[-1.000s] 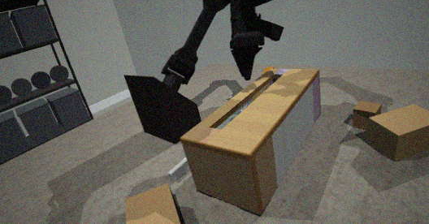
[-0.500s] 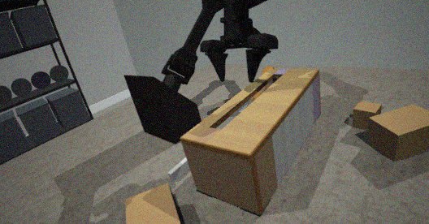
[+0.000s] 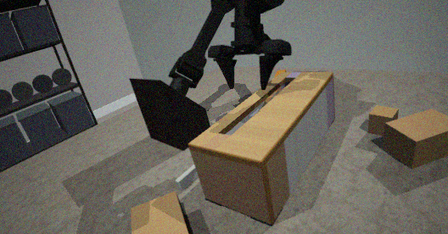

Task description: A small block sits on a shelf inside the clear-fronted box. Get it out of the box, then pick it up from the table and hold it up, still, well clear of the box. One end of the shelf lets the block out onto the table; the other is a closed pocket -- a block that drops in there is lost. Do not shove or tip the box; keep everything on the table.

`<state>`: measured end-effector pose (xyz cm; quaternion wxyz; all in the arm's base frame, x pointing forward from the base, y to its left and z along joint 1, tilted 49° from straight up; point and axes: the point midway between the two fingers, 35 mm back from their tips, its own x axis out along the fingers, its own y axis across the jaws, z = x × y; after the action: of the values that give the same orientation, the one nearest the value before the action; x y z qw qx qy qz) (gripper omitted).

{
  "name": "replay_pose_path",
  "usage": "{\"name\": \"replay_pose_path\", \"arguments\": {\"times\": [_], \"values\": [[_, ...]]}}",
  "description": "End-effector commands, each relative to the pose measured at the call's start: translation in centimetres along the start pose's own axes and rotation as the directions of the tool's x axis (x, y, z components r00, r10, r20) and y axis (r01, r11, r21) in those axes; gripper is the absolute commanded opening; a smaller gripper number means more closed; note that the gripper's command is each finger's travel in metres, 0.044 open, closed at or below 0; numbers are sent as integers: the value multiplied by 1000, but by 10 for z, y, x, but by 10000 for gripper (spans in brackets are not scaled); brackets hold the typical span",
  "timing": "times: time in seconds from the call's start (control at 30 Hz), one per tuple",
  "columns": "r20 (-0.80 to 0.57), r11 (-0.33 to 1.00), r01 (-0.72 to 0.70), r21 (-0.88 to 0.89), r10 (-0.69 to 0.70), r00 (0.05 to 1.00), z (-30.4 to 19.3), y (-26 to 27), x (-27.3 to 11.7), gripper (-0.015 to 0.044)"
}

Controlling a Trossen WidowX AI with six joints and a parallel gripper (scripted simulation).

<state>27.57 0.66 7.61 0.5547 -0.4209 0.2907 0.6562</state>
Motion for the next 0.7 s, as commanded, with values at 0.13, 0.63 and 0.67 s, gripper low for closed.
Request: {"name": "replay_pose_path", "arguments": {"times": [0.13, 0.63, 0.67], "values": [[0, 1000, -2, 6, 2, 1000, 4, 0, 13, 400], [1, 1000, -1, 6, 1, 1000, 14, 0, 35, 400], [1, 1000, -1, 6, 1, 1000, 15, 0, 37, 400]]}}
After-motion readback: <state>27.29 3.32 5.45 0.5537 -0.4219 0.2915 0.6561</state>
